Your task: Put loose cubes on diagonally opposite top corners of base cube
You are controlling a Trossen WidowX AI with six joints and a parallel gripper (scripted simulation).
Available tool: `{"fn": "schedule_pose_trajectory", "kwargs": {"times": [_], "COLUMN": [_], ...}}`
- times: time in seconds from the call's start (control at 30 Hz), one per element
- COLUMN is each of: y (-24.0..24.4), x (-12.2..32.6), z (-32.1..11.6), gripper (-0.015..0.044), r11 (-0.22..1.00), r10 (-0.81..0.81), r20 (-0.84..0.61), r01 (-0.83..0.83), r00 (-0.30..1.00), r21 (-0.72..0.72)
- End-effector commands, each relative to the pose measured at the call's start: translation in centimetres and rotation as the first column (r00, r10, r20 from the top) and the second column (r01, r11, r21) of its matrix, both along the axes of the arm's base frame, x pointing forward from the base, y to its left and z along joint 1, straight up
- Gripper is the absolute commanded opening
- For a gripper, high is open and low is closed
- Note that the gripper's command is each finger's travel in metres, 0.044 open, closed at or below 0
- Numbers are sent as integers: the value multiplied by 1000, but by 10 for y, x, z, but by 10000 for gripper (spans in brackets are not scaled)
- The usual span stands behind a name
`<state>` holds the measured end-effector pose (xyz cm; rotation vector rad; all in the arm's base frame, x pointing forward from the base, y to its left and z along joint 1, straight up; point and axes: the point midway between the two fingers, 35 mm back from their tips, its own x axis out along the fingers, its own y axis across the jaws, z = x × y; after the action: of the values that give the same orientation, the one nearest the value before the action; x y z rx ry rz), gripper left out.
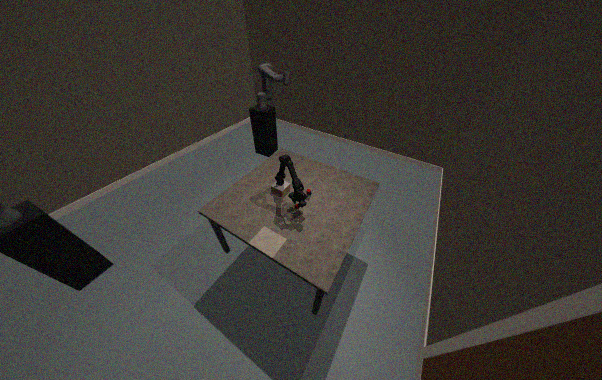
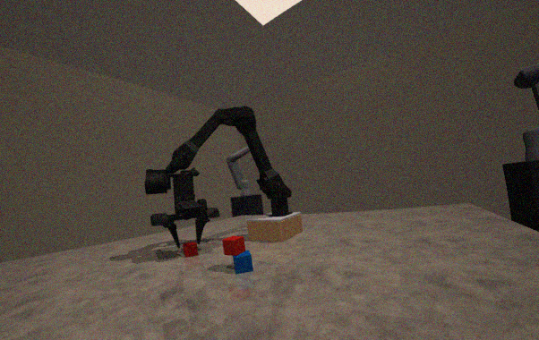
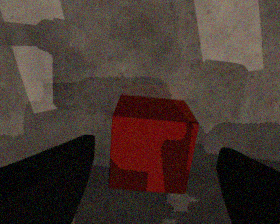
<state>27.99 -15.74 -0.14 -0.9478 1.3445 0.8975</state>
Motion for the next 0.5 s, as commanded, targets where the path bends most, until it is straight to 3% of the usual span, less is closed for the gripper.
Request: {"fn": "schedule_pose_trajectory", "kwargs": {"times": [0.0, 0.1, 0.3, 0.47], "y": [1, 1, 1, 1], "x": [-2, -2, -2, -1], "z": [-8, -11, -11, -10], "gripper": [265, 265, 107, 105], "r11": [1000, 1000, 1000, 1000], "r10": [4, 4, 4, -4], "r20": [-7, -8, -8, -4], "r01": [-4, -4, -4, 4], "r00": [1000, 1000, 1000, 1000], "r21": [2, 2, 2, 5]}}
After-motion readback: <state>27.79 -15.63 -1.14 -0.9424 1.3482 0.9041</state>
